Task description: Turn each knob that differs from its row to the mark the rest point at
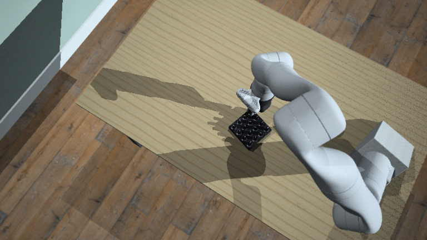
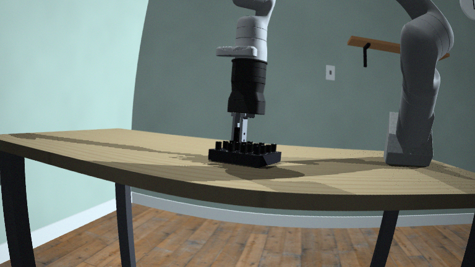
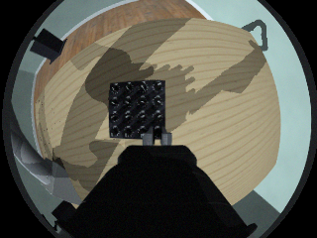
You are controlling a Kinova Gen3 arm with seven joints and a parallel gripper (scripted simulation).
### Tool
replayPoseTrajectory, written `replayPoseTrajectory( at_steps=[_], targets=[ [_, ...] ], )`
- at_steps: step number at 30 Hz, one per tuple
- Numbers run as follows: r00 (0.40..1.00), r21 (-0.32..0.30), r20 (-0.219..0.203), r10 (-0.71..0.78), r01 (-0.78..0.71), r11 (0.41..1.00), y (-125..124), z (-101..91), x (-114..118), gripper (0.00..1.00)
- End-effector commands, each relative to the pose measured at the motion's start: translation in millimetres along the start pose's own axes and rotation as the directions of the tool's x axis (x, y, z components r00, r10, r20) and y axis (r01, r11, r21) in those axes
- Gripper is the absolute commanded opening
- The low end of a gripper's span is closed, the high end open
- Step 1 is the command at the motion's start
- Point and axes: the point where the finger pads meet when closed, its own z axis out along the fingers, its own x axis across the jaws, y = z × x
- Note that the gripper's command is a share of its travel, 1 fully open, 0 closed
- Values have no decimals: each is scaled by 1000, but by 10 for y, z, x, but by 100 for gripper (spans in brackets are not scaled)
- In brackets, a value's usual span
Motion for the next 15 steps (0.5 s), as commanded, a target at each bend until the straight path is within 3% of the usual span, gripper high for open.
replayPoseTrajectory(
  at_steps=[1, 15],
  targets=[
    [1000, 1, -2, 0, 0, 1000, 6, -6, 4, 30],
    [999, 1, -2, -38, 38, 999, 6, -6, 4, 30]
  ],
)
